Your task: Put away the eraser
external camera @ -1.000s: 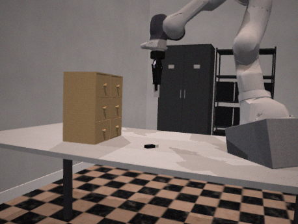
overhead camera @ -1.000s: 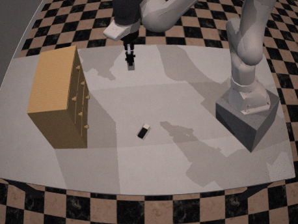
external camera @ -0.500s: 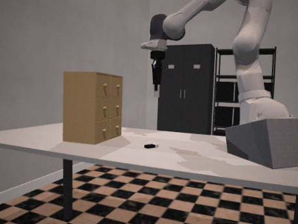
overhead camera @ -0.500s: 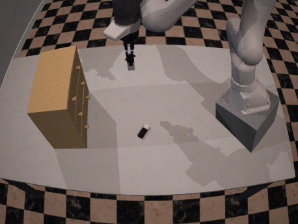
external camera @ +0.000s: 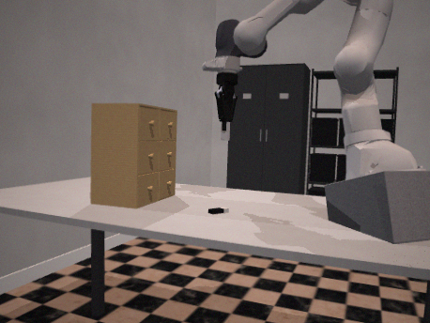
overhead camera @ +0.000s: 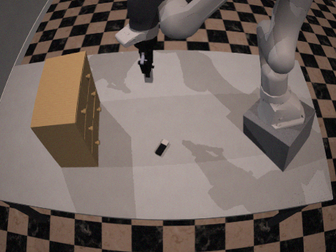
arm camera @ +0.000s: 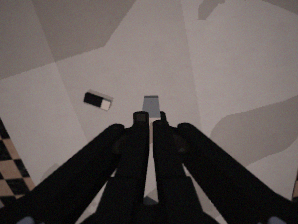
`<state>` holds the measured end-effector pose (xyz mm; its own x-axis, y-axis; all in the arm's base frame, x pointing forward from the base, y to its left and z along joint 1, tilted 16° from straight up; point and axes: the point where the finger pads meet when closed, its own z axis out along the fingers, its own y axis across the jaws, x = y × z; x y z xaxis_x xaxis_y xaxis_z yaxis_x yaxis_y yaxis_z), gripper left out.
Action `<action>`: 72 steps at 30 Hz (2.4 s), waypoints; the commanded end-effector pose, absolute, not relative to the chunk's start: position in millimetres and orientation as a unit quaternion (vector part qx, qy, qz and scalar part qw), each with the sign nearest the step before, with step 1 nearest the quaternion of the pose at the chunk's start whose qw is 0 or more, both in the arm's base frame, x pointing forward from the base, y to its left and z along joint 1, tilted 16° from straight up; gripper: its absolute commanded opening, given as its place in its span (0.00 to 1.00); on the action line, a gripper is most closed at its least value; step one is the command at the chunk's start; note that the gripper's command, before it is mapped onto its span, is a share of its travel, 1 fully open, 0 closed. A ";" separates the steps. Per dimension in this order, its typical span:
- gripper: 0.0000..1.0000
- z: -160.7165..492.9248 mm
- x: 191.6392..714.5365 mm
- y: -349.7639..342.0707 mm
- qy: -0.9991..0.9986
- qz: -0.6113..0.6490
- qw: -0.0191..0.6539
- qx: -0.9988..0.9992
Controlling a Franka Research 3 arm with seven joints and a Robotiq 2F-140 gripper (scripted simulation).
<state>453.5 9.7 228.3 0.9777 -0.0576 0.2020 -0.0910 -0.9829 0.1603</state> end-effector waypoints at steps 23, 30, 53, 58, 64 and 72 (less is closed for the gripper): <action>0.00 222.8 448.3 37.7 -0.379 0.128 0.049 0.915; 0.00 220.1 445.8 48.8 -0.473 0.132 0.035 0.871; 0.00 214.1 440.1 73.8 -0.685 0.137 -0.002 0.716; 0.00 212.4 438.4 81.2 -0.730 0.137 -0.012 0.669; 0.00 212.4 438.4 81.2 -0.753 0.137 -0.015 0.643; 0.00 210.6 436.7 88.6 -0.803 0.135 -0.026 0.580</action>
<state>439.2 85.9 212.0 -0.1807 -0.9727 0.1458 -0.9603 0.1425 -0.2397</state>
